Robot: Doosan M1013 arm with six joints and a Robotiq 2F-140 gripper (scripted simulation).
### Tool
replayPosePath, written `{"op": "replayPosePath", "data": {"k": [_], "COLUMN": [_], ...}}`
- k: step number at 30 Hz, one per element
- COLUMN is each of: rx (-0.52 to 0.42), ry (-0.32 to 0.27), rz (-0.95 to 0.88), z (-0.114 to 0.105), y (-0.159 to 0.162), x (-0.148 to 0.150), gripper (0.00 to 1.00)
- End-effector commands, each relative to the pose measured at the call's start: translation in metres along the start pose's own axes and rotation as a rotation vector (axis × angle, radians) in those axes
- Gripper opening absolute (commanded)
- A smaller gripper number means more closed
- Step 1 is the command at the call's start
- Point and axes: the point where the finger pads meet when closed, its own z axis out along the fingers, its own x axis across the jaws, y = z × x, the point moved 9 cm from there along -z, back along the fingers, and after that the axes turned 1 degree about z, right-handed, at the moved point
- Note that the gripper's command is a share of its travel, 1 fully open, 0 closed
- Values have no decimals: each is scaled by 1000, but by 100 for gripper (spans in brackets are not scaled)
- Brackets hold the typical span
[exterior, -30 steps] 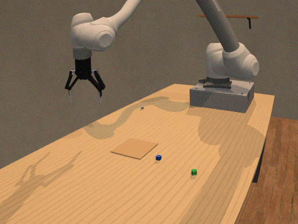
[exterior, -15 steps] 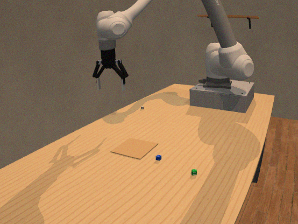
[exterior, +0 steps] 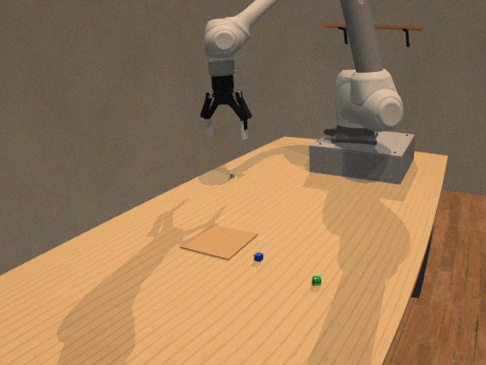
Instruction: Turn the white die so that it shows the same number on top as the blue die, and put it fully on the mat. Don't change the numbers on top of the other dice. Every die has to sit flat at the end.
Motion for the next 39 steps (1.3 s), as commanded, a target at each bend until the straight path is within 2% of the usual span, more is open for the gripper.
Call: {"op": "replayPosePath", "data": {"k": [1, 14, 18, 20, 30, 33, 39], "rx": [1, 1, 1, 1, 1, 1, 1], "ry": [0, 0, 0, 0, 0, 0, 0], "rz": [1, 1, 1, 1, 1, 1, 1], "z": [-1, 3, 22, 22, 89, 97, 99], "y": [1, 1, 1, 1, 1, 1, 1], "x": [0, 0, 0, 0, 0, 0, 0], "gripper": [100, 100, 100, 100, 100, 100, 100]}}
